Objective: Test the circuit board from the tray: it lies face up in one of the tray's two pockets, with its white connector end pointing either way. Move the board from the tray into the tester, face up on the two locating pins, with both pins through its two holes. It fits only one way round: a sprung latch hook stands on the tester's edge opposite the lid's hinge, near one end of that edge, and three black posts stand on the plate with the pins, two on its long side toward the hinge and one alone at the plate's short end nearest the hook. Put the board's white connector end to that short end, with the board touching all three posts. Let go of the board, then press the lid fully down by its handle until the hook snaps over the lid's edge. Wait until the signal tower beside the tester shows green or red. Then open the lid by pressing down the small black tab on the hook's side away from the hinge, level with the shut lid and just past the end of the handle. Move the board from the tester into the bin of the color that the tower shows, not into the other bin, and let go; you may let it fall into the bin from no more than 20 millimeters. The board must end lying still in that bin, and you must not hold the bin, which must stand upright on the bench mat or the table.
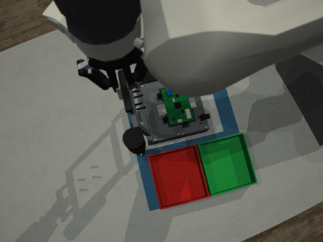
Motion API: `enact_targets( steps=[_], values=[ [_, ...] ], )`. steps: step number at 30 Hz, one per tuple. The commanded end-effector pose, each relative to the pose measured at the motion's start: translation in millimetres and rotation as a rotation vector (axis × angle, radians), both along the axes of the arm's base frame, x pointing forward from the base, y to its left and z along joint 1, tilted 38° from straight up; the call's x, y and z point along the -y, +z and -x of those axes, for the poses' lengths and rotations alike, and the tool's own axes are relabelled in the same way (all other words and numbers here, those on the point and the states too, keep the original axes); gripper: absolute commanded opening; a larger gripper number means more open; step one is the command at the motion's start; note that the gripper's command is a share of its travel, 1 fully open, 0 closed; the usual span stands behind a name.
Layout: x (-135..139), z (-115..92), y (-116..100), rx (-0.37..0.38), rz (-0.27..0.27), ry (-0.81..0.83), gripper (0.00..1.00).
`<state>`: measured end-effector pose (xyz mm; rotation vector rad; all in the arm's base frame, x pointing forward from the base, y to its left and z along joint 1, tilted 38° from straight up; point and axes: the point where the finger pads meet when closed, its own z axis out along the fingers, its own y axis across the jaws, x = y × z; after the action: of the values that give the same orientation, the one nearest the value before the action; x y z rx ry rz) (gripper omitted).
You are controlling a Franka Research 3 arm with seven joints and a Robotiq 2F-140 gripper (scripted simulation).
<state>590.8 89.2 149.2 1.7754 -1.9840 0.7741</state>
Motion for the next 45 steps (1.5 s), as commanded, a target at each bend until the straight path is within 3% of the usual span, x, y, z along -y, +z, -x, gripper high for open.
enact_targets(
  steps=[1,16,45],
  values=[
    [0.2,10.2,-1.8,-0.016,-0.003,-0.009,0.00],
    [-1.9,34.6,-4.6,-0.016,-0.003,-0.009,0.00],
    [3.1,100.6,-26.1,-0.016,-0.003,-0.009,0.00]
  ],
)
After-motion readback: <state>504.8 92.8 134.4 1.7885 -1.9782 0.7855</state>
